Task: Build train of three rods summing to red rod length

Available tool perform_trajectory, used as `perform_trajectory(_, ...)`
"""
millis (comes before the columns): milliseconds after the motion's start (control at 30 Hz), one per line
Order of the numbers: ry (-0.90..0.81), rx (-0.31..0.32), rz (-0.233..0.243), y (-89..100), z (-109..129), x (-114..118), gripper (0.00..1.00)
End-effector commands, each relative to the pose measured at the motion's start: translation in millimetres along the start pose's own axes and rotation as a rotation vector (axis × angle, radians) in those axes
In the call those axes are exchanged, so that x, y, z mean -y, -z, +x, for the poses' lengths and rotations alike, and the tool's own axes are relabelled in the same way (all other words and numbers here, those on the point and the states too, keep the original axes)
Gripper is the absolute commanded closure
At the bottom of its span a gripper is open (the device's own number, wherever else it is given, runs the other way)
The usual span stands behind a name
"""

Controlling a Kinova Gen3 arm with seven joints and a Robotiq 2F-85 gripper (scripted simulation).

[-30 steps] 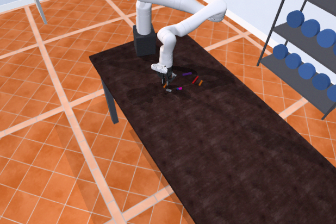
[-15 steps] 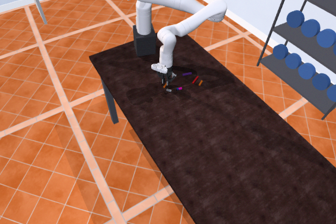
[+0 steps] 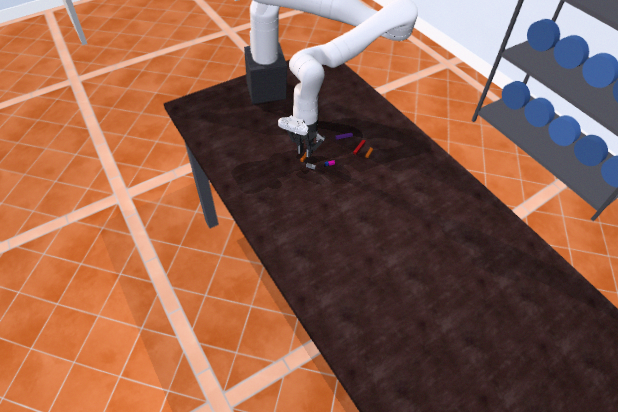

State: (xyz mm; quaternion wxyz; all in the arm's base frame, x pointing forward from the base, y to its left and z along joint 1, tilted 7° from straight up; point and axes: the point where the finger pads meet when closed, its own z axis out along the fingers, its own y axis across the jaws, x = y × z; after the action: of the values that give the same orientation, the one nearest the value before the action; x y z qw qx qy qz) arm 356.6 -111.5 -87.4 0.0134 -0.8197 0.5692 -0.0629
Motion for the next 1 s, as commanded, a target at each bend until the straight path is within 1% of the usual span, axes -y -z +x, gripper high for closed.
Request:
perform_trajectory(0, 0.001, -0.004, 0.001, -0.7, 1, 0, 0.76)
perform_trajectory(367, 0.003, -0.004, 0.002, -2.3, 1, 0, 0.76)
perform_trajectory(967, 0.006, -0.002, 0.002, -16.5, 1, 1, 0.76)
